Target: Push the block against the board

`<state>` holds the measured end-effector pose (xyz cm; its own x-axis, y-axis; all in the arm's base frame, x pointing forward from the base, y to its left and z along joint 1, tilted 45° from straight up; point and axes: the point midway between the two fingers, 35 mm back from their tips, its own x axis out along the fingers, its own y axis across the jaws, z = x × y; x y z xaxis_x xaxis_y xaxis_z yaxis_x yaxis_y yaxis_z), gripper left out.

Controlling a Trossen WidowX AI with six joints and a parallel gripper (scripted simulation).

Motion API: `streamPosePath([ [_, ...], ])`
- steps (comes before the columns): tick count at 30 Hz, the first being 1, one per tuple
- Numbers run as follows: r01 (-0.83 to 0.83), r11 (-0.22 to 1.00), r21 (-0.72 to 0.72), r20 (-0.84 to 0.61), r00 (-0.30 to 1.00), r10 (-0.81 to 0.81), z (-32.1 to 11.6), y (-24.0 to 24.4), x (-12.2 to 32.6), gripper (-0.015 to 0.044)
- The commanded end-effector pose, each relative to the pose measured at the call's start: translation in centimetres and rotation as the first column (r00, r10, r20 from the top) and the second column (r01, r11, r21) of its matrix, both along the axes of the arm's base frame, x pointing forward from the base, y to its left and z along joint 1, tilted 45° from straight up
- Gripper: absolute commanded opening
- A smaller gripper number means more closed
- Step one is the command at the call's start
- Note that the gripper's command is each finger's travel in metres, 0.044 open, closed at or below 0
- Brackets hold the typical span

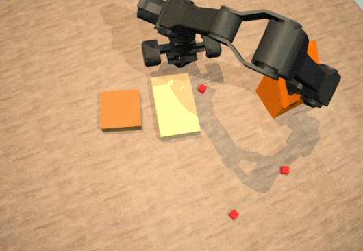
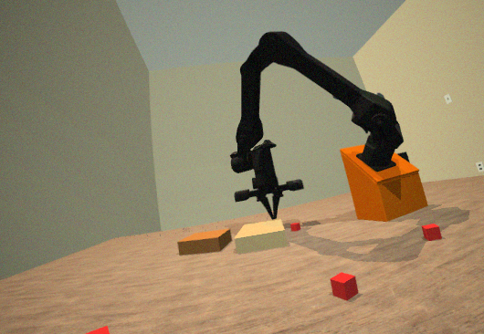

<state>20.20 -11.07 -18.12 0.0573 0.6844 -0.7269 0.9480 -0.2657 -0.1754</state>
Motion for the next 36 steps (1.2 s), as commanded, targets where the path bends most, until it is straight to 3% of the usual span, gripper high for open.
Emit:
streamPosePath([
  [1, 0.011, 1.000, 0.007, -0.007, 1.000, -0.011, -0.8, 1.1, -0.2, 0.0000],
  [36, 0.013, 1.000, 0.005, -0.007, 1.000, -0.013, 1.0, 2.8, 1.0, 0.0000],
])
